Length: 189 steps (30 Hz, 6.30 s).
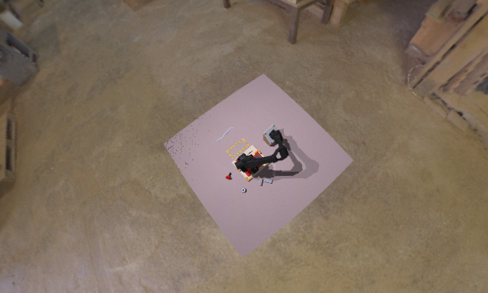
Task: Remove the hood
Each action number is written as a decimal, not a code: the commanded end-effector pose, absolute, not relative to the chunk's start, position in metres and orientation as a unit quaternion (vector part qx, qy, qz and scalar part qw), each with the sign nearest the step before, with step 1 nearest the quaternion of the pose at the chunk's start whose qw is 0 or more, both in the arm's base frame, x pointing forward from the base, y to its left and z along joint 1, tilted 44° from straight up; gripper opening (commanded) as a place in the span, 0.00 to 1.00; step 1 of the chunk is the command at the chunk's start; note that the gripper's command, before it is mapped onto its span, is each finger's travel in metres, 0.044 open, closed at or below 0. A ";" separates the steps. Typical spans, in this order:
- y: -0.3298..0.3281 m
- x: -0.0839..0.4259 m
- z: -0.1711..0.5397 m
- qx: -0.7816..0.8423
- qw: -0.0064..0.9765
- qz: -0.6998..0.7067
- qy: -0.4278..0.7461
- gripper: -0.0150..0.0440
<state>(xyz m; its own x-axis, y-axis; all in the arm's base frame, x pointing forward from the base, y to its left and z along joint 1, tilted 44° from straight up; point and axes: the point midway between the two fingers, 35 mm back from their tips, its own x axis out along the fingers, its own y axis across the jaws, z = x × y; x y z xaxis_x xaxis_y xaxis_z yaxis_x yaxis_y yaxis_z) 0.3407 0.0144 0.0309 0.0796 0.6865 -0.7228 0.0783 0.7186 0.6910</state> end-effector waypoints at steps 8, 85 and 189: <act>0.019 0.340 0.027 0.302 0.669 0.226 0.640 1.00; 0.006 0.340 0.040 0.300 0.671 0.226 0.640 0.25; -0.140 0.284 -0.107 0.296 0.672 0.222 0.641 0.25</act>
